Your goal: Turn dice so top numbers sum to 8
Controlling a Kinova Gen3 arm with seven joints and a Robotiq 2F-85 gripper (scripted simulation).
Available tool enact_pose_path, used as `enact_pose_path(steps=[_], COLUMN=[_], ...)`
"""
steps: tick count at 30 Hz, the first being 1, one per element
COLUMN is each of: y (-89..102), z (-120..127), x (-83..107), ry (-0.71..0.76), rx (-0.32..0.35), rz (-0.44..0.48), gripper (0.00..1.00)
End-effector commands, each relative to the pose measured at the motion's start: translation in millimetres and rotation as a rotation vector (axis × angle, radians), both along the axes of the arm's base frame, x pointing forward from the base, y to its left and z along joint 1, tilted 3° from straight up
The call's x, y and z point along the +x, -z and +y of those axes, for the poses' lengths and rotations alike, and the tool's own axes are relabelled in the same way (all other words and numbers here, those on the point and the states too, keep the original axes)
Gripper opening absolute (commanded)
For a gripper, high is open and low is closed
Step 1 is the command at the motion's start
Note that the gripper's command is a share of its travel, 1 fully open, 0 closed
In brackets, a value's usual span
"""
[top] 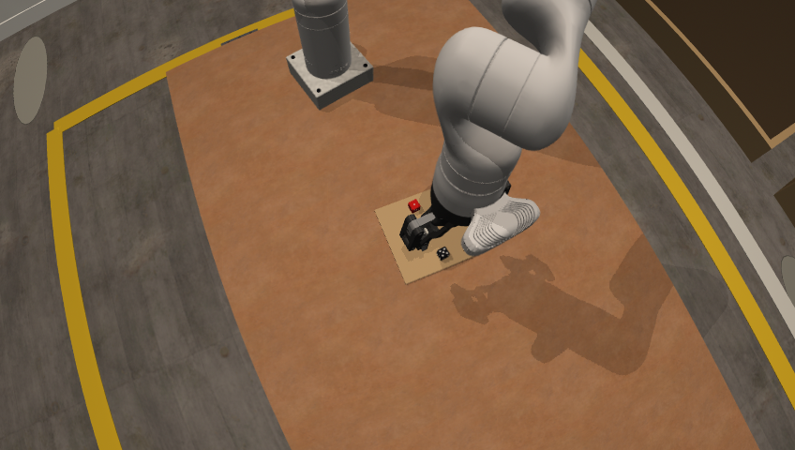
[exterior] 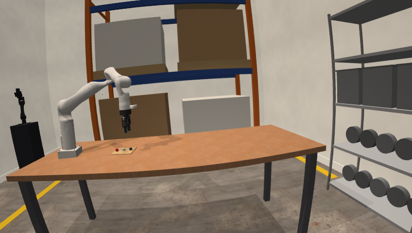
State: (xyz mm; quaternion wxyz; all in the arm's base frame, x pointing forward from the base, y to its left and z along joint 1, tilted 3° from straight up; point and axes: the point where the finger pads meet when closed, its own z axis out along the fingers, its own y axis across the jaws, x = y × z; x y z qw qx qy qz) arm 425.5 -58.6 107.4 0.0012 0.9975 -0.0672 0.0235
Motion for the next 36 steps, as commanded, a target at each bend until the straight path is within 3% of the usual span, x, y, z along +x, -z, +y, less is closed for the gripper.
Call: enact_pose_path(steps=[1,4,15,36], y=[-14.4,-19.4,-65.3,-68.6], z=[2.1,2.1,2.2,2.2], x=[2.9,2.6,-0.1,-0.3], ry=[-0.005,-0.005,-0.005,-0.005], rx=[0.004,0.004,0.004,0.004], rz=[-0.012,-0.012,-0.012,-0.012], gripper=[1.00,1.00,1.00,1.00])
